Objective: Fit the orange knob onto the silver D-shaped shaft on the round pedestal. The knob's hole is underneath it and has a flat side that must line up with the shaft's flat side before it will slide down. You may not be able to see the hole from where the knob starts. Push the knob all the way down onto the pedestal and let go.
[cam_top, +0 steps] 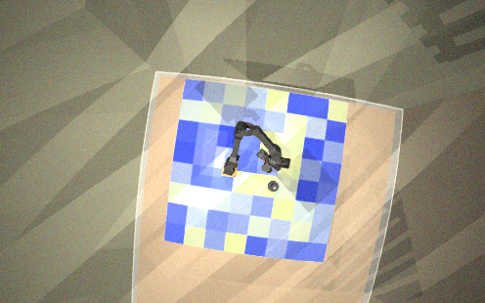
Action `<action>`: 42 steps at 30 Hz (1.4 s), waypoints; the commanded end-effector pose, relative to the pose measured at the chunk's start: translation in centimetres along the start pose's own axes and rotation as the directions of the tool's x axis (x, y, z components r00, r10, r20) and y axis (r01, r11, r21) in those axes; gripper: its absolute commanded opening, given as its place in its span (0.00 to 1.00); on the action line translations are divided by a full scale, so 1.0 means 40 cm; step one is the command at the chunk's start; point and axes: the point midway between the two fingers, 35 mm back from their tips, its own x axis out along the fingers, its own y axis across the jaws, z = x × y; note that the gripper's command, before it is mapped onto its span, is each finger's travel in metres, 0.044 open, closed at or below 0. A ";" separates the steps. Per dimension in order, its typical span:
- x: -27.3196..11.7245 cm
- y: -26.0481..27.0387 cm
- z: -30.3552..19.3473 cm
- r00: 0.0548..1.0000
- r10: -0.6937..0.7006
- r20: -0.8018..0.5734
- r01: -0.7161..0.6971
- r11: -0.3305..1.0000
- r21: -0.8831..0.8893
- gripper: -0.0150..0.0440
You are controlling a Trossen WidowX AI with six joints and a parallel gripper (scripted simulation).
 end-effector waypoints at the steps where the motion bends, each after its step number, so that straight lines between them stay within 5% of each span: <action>1: -0.005 0.001 -0.002 1.000 0.002 -0.004 -0.002 0.996 -0.090 0.56; 12: -0.005 0.001 -0.002 1.000 0.002 -0.004 -0.004 0.892 -0.452 0.56; 19: -0.005 0.001 -0.002 1.000 0.002 -0.004 -0.004 0.870 -0.493 0.56; 32: -0.005 0.001 -0.002 1.000 0.002 -0.004 -0.005 0.571 -0.821 0.56; 42: -0.005 0.001 -0.002 1.000 0.002 -0.004 -0.005 0.451 -0.892 0.56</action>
